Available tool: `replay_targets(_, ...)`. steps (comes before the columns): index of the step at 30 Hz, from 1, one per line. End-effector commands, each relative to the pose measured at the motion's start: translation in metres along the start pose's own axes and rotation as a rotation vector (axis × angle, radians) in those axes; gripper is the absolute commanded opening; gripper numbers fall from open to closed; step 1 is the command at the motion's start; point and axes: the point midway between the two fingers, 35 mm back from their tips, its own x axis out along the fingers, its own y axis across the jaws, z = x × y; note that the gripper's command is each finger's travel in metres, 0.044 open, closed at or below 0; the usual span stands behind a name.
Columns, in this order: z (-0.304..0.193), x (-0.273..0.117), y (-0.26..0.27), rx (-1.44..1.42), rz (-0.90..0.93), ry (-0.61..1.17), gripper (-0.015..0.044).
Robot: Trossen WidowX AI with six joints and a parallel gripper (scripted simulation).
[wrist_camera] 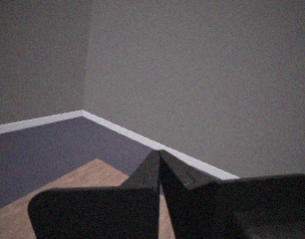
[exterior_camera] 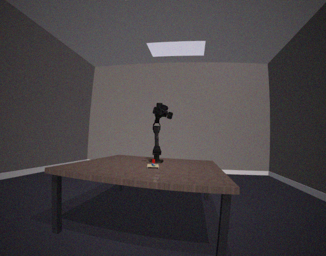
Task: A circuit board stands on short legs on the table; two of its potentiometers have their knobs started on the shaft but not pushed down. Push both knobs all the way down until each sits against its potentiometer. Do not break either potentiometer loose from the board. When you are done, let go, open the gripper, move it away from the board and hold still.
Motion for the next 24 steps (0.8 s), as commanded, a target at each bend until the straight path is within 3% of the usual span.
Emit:
replay_targets(1, -0.034, 0.015, -0.004, 0.019, -0.008, 0.119, 0.0000)
replay_targets(12, -0.133, 0.037, -0.010, 0.116, -0.017, 0.483, 0.0000)
replay_targets(24, -0.234, 0.029, -0.008, 0.212, -0.020, 0.883, 0.0000)
